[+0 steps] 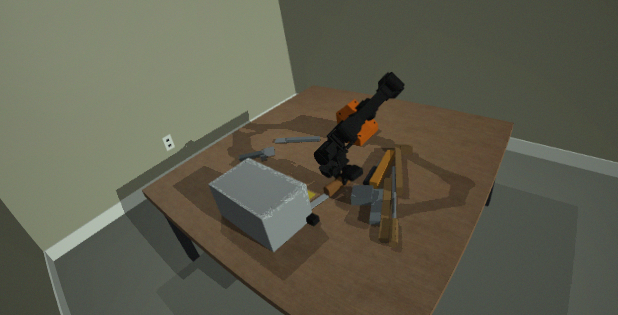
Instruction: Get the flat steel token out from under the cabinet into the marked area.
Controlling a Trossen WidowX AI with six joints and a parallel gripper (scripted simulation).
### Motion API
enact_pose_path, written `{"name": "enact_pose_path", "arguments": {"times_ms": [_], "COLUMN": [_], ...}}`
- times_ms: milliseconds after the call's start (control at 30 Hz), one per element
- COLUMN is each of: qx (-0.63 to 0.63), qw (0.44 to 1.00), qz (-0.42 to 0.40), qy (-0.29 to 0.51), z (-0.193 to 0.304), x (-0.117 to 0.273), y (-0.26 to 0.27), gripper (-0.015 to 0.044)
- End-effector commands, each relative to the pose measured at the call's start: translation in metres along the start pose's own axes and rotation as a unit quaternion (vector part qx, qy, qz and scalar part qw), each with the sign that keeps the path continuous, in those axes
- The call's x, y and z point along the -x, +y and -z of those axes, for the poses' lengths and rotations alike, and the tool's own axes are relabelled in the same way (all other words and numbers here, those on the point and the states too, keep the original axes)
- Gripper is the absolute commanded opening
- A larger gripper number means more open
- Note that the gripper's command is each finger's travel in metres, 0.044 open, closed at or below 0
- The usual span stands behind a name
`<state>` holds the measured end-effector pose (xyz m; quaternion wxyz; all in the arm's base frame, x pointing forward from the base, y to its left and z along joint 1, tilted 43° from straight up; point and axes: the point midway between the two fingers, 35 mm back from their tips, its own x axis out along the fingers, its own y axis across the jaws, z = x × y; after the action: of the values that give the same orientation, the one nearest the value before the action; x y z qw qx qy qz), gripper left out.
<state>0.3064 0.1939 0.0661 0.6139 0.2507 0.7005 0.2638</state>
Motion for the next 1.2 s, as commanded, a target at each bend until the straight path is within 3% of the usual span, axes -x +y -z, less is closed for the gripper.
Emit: {"name": "enact_pose_path", "arguments": {"times_ms": [0,1167], "qx": [0.003,0.004], "qw": [1.0,1.0], "qz": [-0.001,-0.001], "qy": [-0.001,-0.002], "z": [-0.005,-0.041], "x": [0.0,0.001], "y": [0.001,0.001], "gripper": [0.0,0.0]}}
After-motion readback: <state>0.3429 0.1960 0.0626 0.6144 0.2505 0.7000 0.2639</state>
